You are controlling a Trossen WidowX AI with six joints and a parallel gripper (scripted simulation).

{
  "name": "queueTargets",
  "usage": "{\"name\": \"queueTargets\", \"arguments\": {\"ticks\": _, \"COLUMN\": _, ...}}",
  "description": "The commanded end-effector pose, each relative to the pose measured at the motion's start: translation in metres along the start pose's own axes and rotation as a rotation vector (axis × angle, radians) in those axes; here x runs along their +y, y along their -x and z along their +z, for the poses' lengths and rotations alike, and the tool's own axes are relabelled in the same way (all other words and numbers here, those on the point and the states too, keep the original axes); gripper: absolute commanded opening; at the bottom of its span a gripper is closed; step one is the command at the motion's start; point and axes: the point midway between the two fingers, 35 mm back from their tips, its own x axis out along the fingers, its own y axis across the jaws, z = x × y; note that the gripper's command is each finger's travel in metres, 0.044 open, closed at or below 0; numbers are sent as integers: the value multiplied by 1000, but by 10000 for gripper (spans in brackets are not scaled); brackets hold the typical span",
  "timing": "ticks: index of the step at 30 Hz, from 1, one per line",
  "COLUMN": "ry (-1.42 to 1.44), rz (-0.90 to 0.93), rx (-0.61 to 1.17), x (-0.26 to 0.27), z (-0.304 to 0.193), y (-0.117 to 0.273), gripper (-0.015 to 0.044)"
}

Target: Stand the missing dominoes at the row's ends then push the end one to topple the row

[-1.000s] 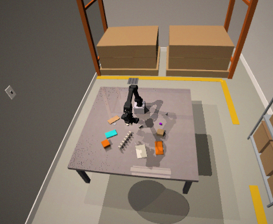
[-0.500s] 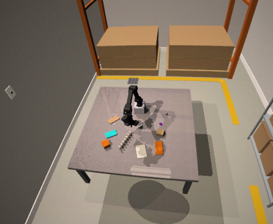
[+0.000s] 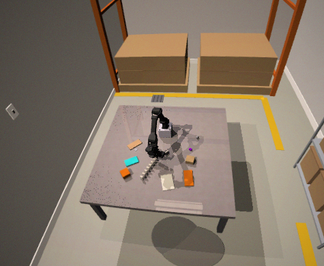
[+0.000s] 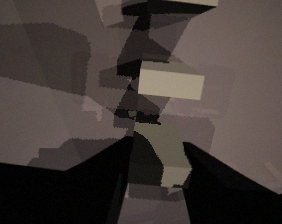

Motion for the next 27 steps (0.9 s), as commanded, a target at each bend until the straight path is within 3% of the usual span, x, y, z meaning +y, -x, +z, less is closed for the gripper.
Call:
{"name": "queueTargets", "arguments": {"ticks": 1, "ry": 1, "rz": -2, "rx": -5, "x": -1, "z": -1, "y": -8, "gripper": 107}}
{"name": "queueTargets", "arguments": {"ticks": 10, "ry": 1, "rz": -2, "rx": -5, "x": -1, "z": -1, "y": -8, "gripper": 107}}
{"name": "queueTargets", "arguments": {"ticks": 22, "ry": 1, "rz": -2, "rx": -5, "x": -1, "z": -1, "y": -8, "gripper": 422}}
{"name": "queueTargets", "arguments": {"ticks": 27, "ry": 1, "rz": -1, "rx": -5, "x": 0, "z": 2, "y": 4, "gripper": 440}}
